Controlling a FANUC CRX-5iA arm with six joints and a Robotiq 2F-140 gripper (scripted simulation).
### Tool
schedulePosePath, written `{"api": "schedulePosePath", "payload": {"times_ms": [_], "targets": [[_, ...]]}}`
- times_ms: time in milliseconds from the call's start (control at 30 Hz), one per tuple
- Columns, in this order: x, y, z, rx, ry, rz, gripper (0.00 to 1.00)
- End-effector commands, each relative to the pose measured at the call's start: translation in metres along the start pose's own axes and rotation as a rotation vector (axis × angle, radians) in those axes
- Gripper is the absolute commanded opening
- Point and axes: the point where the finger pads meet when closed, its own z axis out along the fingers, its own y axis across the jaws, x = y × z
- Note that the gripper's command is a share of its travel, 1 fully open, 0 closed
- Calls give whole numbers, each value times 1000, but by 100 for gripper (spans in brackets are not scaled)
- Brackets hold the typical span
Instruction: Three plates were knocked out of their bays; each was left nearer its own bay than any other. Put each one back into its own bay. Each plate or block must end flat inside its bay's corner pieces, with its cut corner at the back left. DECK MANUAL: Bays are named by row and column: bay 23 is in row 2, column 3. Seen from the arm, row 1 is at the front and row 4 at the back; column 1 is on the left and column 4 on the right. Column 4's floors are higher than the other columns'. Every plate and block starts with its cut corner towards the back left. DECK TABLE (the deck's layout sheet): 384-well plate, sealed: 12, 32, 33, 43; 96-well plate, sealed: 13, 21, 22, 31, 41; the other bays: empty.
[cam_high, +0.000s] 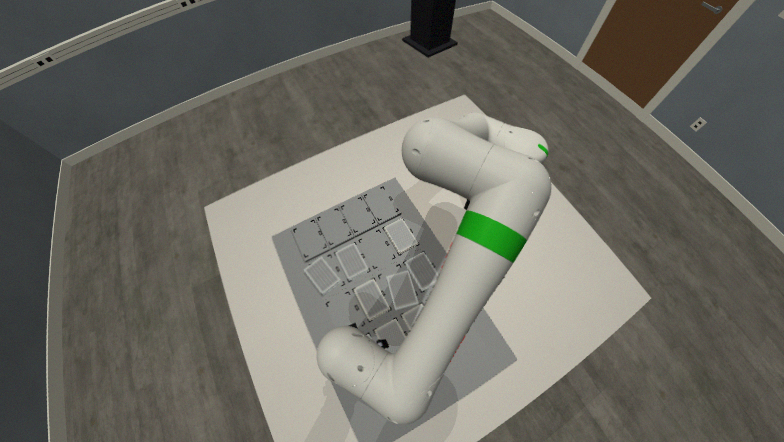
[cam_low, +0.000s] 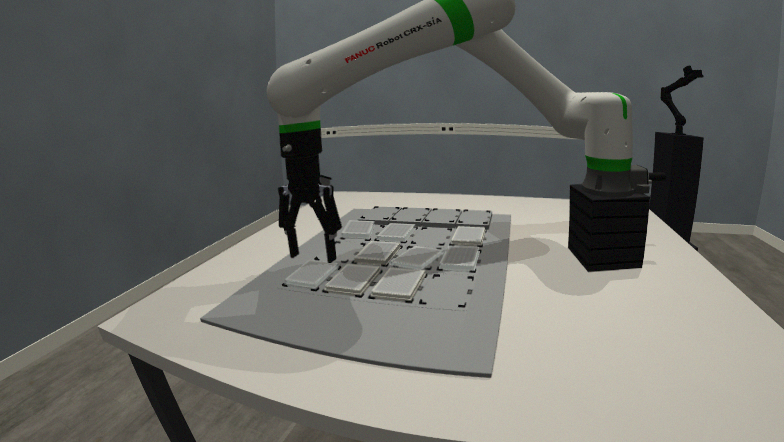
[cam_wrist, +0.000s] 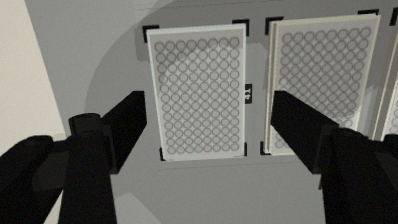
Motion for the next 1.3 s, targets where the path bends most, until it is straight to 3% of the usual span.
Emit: {"api": "schedulePosePath", "payload": {"times_ms": [0, 1267], "targets": [[10, 12, -2, 6, -1, 139, 70], [90, 122, -1, 6, -1, 180, 70]]}}
